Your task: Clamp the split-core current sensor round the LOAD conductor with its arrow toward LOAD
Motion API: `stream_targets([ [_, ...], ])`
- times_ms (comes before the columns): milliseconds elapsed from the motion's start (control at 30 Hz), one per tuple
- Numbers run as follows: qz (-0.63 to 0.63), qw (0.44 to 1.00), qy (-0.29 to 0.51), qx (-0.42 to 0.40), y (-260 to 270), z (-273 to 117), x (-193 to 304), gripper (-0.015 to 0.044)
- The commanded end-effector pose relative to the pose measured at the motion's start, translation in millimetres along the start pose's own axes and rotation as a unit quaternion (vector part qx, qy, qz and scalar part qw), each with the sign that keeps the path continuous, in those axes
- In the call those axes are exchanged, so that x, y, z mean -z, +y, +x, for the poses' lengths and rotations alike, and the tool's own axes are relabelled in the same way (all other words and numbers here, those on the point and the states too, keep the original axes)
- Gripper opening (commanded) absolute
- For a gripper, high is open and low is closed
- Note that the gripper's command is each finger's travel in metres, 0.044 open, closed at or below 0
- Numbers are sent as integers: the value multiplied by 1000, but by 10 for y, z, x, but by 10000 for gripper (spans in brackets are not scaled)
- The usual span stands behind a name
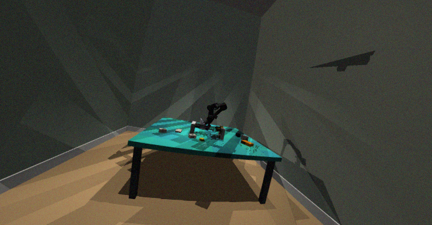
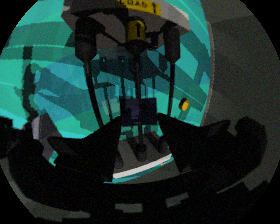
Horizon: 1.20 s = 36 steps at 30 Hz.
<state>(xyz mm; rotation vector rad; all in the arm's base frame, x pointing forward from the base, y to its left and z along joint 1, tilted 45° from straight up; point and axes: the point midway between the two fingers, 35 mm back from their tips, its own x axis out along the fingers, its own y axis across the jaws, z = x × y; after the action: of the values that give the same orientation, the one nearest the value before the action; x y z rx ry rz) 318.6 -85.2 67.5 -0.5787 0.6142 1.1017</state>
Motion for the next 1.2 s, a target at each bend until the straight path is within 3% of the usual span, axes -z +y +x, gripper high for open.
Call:
stream_targets([
  [0, -2, 1000, 1, 2, -9, -14, 4, 0],
  [767, 1, 993, -1, -115, -152, 54, 5, 0],
  [1167, 3, 995, -2, -99, -118, 61, -6, 315],
])
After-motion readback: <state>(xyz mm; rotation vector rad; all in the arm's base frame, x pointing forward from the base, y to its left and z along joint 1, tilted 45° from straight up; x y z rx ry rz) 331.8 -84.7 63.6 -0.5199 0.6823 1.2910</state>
